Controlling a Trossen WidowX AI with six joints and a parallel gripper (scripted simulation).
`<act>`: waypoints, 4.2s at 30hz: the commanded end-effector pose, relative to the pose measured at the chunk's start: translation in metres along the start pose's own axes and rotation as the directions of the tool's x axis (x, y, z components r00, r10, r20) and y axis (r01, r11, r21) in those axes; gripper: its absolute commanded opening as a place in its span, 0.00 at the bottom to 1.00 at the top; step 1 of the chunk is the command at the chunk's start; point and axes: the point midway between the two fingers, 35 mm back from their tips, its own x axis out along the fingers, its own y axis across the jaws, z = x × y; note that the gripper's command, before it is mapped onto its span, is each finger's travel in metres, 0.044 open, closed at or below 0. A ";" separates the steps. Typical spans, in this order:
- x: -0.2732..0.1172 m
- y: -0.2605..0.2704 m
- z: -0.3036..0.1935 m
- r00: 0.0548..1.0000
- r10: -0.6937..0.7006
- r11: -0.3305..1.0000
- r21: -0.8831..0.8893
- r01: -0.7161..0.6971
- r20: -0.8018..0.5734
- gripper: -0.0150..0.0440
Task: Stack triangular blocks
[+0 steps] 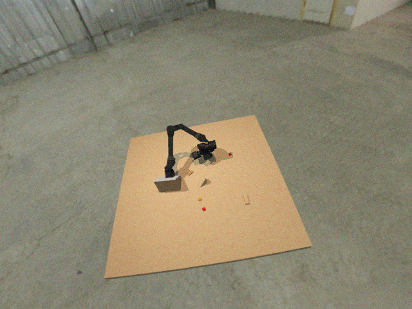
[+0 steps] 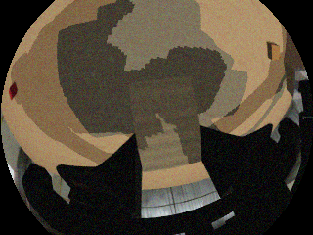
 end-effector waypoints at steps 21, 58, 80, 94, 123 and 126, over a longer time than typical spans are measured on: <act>-0.086 -0.001 -0.034 0.998 0.048 0.998 0.044 -0.050 0.040 0.25; -0.084 -0.011 -0.036 0.953 0.190 0.574 -0.815 0.085 0.234 0.25; -0.086 -0.009 -0.043 0.880 0.360 -0.066 -0.933 0.354 0.309 0.25; -0.100 -0.010 -0.018 0.859 0.369 -0.059 -0.913 0.404 0.356 0.25; -0.172 -0.052 0.088 0.813 0.299 0.022 -0.856 0.517 0.499 0.25; -0.179 -0.060 0.097 0.813 0.291 0.027 -0.854 0.520 0.504 0.25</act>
